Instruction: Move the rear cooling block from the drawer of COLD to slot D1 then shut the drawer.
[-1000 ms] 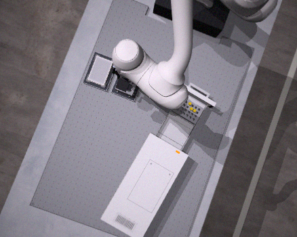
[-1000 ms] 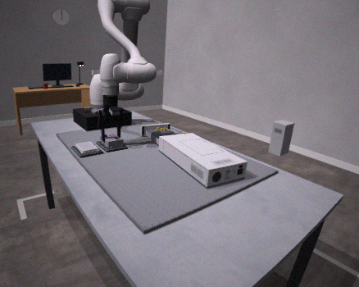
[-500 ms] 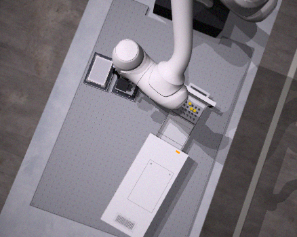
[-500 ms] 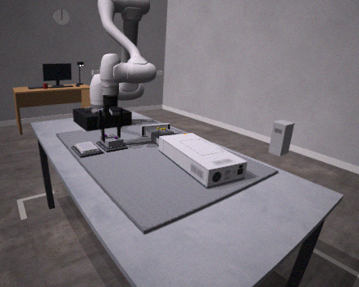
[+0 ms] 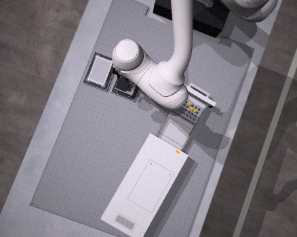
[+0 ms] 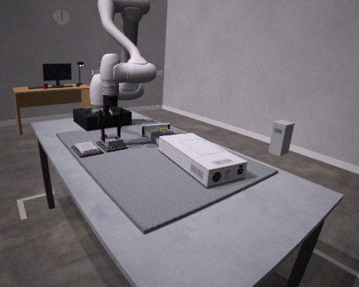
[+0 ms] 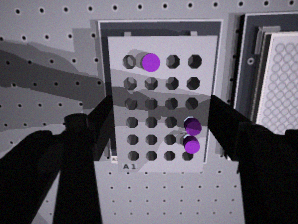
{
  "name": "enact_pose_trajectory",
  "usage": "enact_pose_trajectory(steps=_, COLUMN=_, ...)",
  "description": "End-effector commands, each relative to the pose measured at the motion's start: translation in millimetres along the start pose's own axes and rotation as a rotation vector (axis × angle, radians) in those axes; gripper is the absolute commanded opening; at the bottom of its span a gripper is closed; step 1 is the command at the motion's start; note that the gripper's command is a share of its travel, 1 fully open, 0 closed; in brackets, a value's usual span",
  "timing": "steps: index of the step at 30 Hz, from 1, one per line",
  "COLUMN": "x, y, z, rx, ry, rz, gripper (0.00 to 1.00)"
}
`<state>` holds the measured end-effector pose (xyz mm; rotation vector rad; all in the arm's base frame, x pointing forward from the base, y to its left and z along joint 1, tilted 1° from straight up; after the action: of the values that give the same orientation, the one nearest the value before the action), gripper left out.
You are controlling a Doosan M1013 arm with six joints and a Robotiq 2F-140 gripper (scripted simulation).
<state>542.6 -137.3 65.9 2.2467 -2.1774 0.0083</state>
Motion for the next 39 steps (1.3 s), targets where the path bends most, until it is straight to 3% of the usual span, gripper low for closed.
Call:
enact_pose_trajectory(steps=1, x=1.0, y=0.2, z=0.2, rx=0.001, ry=0.001, rz=0.002, gripper=0.59)
enact_pose_trajectory(steps=6, x=1.0, y=0.2, z=0.2, rx=0.001, ry=0.001, rz=0.002, gripper=0.66)
enact_pose_trajectory(steps=39, x=1.0, y=0.2, z=0.2, rx=0.001, ry=0.001, rz=0.002, gripper=0.66)
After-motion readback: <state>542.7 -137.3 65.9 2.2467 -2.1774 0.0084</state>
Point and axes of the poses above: the point where the finger pads meet when closed, its own z axis out along the fingers, its own x axis across the jaws, y = z × x, the point moved 9 cm from there along -z, back along the fingers, and after that the axes turned 1 degree about -z, right-handed, at the moved point
